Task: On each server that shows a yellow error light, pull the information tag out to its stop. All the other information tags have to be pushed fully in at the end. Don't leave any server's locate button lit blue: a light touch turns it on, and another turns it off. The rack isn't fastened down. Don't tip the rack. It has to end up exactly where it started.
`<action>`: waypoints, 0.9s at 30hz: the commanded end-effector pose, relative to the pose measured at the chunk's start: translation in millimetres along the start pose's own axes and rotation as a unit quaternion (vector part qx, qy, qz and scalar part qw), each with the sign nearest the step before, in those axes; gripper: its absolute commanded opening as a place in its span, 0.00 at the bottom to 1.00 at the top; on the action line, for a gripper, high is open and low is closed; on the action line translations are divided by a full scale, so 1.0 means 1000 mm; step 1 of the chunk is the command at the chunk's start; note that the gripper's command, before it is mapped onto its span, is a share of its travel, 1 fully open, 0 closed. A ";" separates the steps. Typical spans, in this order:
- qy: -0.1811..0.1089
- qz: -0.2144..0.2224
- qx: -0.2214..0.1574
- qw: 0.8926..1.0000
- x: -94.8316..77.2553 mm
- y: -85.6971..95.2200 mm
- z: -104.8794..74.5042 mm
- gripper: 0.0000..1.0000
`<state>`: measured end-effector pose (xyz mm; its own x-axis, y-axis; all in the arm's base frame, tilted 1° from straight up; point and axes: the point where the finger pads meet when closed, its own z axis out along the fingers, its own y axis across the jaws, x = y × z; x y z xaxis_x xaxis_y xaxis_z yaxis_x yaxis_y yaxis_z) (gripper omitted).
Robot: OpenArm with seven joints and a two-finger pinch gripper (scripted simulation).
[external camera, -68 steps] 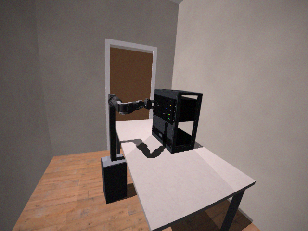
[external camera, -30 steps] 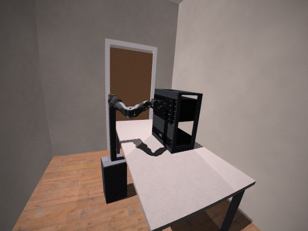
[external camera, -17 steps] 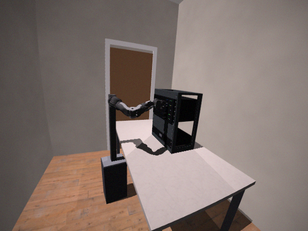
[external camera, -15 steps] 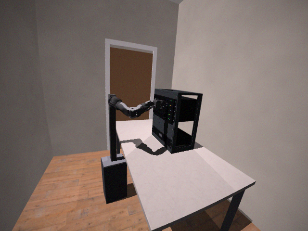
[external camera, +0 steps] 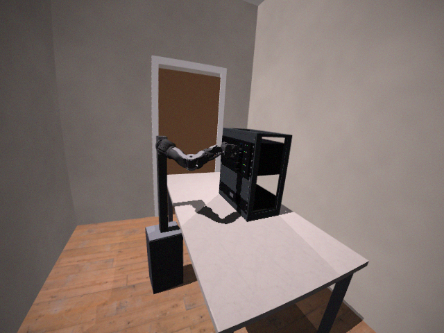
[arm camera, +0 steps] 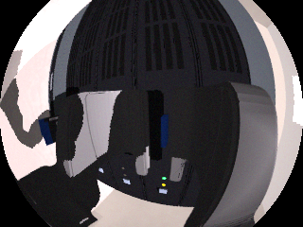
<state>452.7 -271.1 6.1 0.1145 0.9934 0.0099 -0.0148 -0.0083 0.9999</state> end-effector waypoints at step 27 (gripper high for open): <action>0.001 -0.001 0.002 1.000 0.002 0.001 0.002 0.10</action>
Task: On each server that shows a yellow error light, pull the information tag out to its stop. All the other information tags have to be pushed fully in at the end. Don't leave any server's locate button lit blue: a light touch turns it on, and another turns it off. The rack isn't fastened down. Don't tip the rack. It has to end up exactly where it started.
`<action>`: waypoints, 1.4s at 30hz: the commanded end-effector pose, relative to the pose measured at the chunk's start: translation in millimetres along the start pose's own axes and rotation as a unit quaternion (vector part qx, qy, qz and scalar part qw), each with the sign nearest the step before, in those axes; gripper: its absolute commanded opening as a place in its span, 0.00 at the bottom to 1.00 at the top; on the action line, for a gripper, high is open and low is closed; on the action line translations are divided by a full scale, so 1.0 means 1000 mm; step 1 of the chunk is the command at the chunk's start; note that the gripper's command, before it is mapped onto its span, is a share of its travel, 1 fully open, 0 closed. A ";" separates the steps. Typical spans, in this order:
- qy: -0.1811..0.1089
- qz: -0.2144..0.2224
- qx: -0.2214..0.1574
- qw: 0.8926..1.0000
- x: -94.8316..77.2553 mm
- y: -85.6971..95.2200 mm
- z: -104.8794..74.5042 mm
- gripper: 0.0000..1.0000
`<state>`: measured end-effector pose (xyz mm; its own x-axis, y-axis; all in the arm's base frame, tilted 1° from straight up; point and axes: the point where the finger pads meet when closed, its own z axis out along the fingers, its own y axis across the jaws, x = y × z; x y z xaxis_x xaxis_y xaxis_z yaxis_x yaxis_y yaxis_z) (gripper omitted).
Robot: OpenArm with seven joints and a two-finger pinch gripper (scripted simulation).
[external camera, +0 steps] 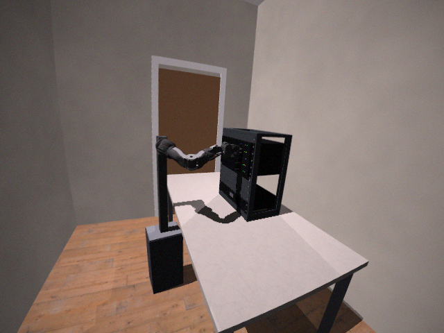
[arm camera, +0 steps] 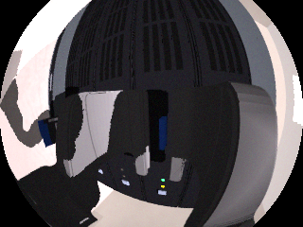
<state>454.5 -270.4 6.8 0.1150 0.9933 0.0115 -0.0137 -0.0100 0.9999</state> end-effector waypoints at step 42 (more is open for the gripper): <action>0.002 -0.002 0.001 1.000 0.001 0.000 0.006 0.00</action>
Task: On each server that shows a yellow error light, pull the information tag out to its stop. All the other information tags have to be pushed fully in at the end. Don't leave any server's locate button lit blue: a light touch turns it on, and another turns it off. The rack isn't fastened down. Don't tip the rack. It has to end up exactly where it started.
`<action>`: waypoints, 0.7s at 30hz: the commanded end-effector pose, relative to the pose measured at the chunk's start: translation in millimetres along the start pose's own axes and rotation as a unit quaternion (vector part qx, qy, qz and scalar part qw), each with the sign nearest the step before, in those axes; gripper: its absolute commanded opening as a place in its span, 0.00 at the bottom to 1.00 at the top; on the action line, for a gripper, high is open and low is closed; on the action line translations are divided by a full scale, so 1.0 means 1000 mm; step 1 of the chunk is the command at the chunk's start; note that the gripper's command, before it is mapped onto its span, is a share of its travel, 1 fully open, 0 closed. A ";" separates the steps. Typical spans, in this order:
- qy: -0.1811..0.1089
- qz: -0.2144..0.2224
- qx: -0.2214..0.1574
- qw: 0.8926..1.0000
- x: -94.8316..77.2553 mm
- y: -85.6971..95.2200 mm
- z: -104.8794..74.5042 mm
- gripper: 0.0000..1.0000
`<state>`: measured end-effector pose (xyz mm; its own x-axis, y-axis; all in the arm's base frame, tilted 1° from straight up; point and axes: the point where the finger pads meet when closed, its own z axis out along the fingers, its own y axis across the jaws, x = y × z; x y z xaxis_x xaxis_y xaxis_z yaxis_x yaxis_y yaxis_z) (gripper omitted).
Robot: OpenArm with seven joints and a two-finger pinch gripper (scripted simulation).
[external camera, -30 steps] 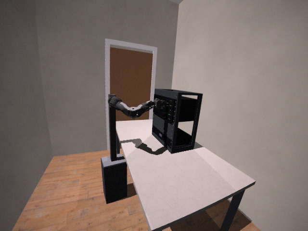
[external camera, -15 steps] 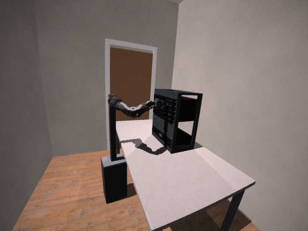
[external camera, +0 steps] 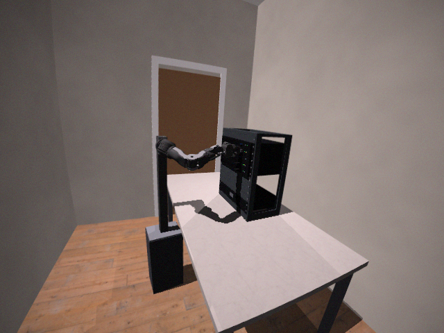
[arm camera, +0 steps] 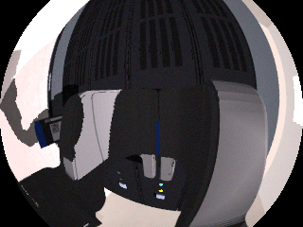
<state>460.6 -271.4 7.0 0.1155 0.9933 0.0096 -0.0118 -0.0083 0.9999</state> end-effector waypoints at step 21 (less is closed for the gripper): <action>0.004 -0.001 -0.001 1.000 0.003 0.001 -0.011 0.00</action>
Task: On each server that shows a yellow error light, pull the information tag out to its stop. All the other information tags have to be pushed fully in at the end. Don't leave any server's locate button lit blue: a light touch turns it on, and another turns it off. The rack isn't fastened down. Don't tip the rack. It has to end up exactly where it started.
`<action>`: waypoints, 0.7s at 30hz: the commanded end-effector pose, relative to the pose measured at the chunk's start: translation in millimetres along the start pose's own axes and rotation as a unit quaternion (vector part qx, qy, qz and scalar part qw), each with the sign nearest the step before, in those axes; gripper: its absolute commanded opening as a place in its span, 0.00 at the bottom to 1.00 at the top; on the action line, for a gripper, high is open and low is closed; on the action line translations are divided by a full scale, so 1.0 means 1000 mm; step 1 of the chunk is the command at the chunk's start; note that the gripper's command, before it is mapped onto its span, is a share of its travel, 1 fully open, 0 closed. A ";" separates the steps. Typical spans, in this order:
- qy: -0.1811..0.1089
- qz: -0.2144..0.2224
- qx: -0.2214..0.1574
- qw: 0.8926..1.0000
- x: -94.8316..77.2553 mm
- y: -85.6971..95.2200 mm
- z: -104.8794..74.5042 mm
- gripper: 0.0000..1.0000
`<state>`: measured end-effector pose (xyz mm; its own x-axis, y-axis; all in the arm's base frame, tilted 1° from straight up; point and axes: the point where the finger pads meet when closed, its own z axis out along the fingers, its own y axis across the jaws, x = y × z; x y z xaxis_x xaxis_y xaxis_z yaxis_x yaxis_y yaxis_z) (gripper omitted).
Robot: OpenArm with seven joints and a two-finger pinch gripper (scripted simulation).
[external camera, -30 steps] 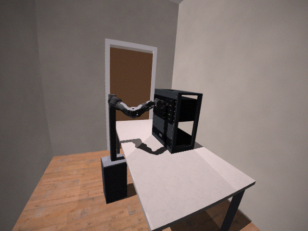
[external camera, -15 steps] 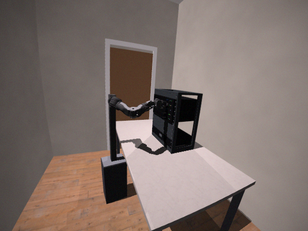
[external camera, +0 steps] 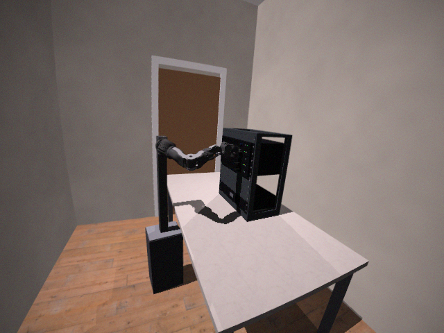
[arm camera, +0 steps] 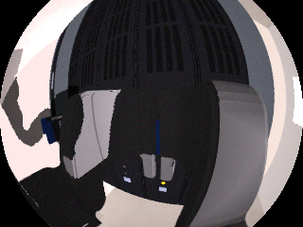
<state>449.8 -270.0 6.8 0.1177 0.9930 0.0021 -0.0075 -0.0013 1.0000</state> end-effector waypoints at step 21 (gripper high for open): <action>0.005 0.003 -0.002 1.000 0.003 0.002 -0.013 0.00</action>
<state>437.3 -268.4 6.6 0.1214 0.9926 0.0052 -0.0048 -0.0047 1.0000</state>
